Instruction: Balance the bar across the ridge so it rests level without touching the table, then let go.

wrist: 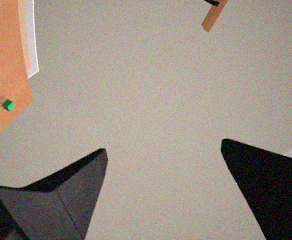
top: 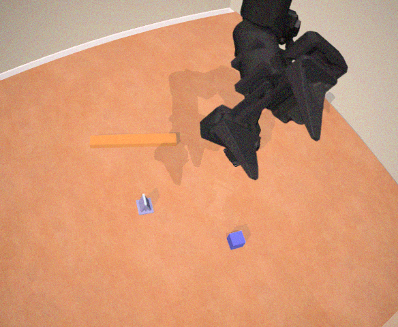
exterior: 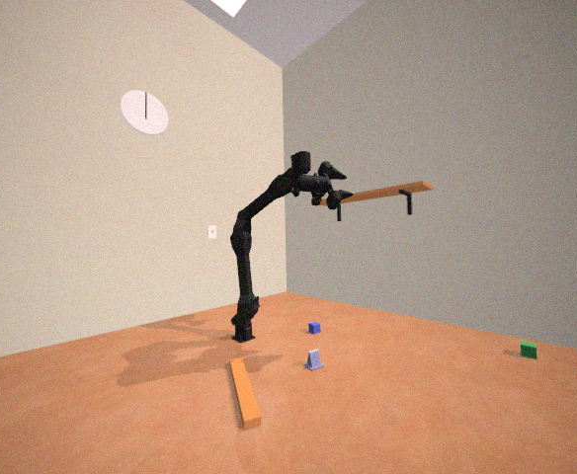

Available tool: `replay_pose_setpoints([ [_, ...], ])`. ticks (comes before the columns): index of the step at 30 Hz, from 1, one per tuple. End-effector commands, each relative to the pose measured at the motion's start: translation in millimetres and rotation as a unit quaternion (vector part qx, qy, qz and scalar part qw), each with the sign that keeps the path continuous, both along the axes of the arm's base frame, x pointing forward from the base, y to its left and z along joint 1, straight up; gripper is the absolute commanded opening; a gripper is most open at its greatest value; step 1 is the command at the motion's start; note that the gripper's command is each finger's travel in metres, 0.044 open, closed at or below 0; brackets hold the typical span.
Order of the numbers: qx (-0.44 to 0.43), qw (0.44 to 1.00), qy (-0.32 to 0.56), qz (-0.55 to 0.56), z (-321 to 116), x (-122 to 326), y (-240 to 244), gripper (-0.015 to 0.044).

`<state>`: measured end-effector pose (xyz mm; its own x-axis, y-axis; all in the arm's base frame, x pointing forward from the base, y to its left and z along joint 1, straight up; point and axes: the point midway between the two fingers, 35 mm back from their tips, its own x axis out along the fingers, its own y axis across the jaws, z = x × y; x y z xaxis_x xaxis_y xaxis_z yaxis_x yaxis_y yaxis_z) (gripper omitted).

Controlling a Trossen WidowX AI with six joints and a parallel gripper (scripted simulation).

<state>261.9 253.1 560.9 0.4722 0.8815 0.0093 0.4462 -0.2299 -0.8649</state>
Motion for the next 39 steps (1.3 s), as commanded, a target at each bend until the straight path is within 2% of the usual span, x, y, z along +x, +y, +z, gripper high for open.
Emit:
replay_pose_setpoints([
  [1, 0.000, 1.000, 0.003, -0.002, -1, 1, 0, 0.0374],
  [3, 0.001, 1.000, 0.027, -0.015, -8, 10, -4, 0.0321],
  [4, 0.003, 0.999, 0.045, -0.026, -14, 16, -8, 0.0315],
  [12, 0.022, 0.976, 0.187, -0.114, -61, 62, -39, 0.0315],
  [20, 0.060, 0.924, 0.317, -0.204, -110, 97, -80, 0.0315],
  [29, 0.116, 0.830, 0.444, -0.317, -168, 125, -136, 0.0315],
  [39, 0.192, 0.688, 0.549, -0.434, -231, 135, -204, 0.0315],
])
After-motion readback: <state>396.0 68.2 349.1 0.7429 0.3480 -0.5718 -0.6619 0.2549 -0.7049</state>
